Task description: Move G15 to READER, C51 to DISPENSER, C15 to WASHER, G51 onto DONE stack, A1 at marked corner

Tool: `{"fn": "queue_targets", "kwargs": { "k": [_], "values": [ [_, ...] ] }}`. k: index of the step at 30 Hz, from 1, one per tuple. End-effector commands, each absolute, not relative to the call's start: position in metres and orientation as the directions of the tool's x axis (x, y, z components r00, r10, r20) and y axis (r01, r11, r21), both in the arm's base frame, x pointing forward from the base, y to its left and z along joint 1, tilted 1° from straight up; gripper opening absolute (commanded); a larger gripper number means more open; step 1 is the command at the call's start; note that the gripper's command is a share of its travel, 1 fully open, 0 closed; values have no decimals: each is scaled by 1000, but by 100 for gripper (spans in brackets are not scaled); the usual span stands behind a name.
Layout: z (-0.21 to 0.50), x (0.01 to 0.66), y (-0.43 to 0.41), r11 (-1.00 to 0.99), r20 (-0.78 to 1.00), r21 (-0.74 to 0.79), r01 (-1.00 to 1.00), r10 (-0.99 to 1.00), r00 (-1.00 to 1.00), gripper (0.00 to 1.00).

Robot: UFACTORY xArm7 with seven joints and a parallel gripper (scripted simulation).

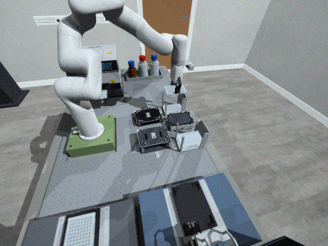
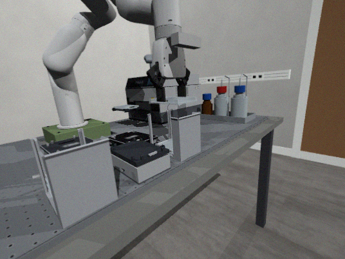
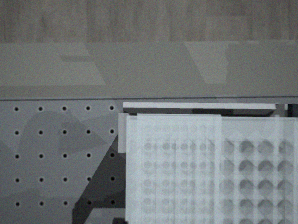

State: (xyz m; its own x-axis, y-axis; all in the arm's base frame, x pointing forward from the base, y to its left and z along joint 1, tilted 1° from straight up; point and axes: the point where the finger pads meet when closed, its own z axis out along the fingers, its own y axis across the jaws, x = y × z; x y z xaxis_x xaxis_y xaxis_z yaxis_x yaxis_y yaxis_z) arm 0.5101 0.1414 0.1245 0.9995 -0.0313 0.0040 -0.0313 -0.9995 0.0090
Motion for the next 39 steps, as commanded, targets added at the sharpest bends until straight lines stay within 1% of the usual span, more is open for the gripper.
{"fn": "queue_targets", "kwargs": {
  "k": [1,39],
  "values": [
    [130,511,141,-999,8,8,-32,-31,999,0],
    [167,511,142,-999,8,8,-32,-31,999,0]
  ]
}}
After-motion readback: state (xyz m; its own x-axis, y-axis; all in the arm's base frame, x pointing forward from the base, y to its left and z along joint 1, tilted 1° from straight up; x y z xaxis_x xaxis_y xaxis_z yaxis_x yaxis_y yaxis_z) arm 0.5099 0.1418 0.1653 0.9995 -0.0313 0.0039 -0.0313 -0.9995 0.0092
